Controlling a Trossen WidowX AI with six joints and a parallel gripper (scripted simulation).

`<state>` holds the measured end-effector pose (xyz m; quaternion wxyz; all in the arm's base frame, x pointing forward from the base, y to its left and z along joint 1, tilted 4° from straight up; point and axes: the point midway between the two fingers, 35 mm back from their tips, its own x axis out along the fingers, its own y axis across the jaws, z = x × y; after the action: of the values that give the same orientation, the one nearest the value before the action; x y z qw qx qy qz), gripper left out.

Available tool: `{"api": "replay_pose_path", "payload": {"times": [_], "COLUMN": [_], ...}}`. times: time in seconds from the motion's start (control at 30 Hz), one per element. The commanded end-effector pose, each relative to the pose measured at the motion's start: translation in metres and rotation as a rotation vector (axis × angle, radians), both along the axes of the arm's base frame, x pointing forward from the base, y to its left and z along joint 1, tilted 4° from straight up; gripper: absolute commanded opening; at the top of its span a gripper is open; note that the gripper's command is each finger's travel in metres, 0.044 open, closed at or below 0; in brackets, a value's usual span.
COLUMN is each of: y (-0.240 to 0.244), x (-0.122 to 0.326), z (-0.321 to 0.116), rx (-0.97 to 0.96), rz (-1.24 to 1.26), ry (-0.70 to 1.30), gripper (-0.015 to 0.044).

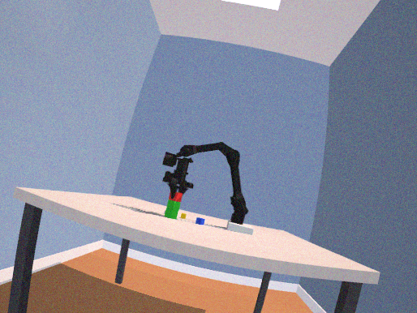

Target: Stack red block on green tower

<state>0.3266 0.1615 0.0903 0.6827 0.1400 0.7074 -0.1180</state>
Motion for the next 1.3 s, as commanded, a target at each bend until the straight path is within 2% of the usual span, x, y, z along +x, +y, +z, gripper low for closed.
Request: {"api": "replay_pose_path", "payload": {"times": [0.0,0.53,1.07,1.1,1.27], "y": [0.0008,0.0008,0.0001,0.0001,0.0001], "x": [0.0003,0.0006,-0.0002,-0.0002,-0.0002], "z": [-0.0009,0.0047,-0.0013,-0.0013,-0.0013], "rx": [0.005,0.005,0.0,0.0,0.0], "rz": [-0.005,-0.005,0.0,0.0,0.0], "ry": [-0.003,-0.003,0.001,0.001,0.001], "gripper": [0.0,0.0,0.042,0.044,0.044]}}
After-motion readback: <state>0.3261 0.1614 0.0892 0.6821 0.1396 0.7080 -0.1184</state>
